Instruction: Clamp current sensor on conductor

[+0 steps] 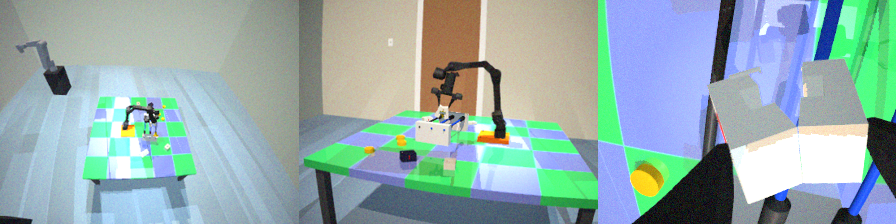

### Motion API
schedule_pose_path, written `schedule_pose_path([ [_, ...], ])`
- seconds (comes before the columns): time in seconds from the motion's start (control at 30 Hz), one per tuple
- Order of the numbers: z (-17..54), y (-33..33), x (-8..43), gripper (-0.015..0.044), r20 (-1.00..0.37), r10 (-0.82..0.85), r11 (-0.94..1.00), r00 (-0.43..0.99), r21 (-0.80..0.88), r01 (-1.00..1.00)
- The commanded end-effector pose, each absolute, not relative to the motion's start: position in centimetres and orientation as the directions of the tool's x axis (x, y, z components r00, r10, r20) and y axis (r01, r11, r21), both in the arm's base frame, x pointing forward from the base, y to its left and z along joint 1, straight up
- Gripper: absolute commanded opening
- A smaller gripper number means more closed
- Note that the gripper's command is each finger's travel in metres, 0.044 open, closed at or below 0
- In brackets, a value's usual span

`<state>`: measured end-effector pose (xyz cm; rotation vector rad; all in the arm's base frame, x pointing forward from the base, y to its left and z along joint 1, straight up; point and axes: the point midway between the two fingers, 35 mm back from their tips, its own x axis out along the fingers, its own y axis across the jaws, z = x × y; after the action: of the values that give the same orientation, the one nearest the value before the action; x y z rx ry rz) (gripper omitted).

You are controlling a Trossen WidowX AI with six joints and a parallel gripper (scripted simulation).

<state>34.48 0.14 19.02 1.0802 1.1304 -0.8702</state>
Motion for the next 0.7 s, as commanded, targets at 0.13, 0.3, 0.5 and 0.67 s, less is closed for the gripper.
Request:
schedule_pose_path([
  [0.13, 19.0, -0.3, 37.4, 0.0, -0.96, -0.02, -0.02, 0.279, 0.279, 0.96],
  [0.3, 18.9, -0.3, 38.0, 0.0, -0.958, -0.021, -0.073, 0.286, 0.287, 0.955],
  [0.5, 18.4, -0.3, 38.2, 0.0, -0.958, -0.021, -0.073, 0.287, 0.287, 0.955],
  [0.67, 17.6, -0.4, 38.4, 0.0, -0.958, -0.021, -0.073, 0.287, 0.288, 0.955],
])
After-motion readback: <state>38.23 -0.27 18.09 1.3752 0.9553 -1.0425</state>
